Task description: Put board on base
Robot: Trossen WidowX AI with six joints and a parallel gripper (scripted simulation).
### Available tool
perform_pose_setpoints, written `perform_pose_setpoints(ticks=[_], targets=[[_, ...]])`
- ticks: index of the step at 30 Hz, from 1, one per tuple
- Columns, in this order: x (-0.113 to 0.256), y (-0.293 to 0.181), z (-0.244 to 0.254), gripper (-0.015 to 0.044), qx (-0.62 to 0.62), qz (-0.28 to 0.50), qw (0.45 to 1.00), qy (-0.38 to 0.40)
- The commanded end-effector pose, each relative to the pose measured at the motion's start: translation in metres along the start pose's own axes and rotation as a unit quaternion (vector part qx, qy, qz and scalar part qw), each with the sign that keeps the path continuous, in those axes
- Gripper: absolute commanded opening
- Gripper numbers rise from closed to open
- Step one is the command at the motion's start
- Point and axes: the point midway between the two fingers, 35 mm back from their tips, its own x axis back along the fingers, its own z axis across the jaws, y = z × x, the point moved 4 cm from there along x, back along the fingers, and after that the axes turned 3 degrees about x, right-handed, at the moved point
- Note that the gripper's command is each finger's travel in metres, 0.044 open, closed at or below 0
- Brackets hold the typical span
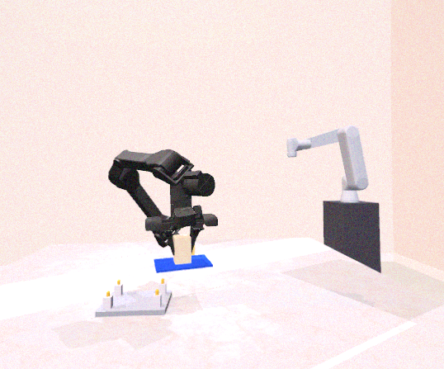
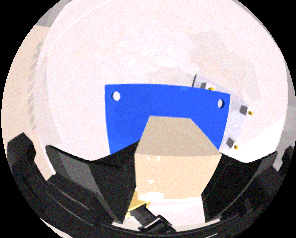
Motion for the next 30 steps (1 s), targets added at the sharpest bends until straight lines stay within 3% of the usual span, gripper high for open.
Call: perform_pose_setpoints(ticks=[1,30], targets=[[0.004,0.002,-0.015,0.0000,-0.014,-0.007,1.000,0.000],[0.003,0.001,-0.087,0.0000,-0.093,-0.006,0.996,-0.008]])
